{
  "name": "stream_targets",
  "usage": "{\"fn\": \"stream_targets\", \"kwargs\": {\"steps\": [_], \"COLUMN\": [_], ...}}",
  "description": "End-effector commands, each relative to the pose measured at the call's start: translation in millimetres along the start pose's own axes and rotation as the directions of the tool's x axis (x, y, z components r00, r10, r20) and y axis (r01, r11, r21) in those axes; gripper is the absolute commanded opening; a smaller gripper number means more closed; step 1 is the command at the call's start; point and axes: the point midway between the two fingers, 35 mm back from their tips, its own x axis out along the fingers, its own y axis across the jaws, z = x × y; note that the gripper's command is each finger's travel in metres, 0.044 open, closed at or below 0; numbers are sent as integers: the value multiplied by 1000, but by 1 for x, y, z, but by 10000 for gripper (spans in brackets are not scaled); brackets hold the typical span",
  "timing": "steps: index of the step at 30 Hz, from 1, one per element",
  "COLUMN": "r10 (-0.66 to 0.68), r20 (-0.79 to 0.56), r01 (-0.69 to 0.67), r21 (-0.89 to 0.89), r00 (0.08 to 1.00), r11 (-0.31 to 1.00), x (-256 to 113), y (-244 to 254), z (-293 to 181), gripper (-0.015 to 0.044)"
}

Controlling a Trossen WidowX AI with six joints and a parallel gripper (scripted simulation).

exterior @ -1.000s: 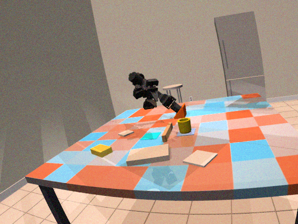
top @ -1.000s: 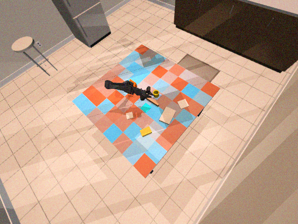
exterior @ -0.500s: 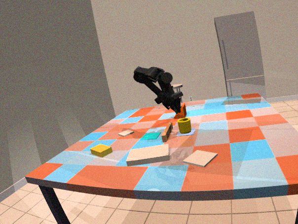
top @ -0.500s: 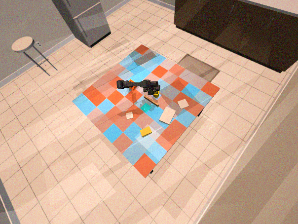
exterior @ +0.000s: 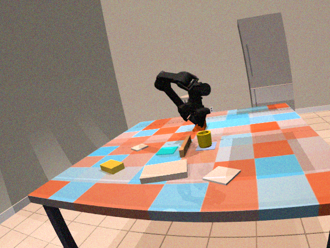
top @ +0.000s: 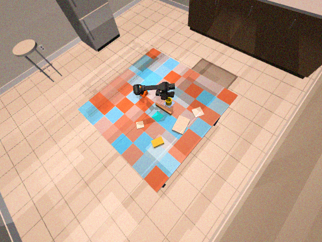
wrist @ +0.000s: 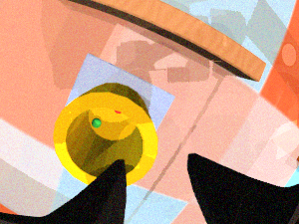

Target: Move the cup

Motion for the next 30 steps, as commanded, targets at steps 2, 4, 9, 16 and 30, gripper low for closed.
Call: {"fn": "stream_targets", "kwargs": {"steps": [2,4,9,16,30], "r10": [0,0,0,0,0], "r20": [10,10,10,10,11], "r01": [0,0,0,0,0], "r21": [10,10,11,11,11], "r00": [1000,1000,1000,1000,1000], "r11": [1000,1000,1000,1000,1000], "x": [2,5,14,25,48], "y": [2,2,3,3,3], "z": [0,0,1,1,1], "gripper": [167,167,167,167,167]}}
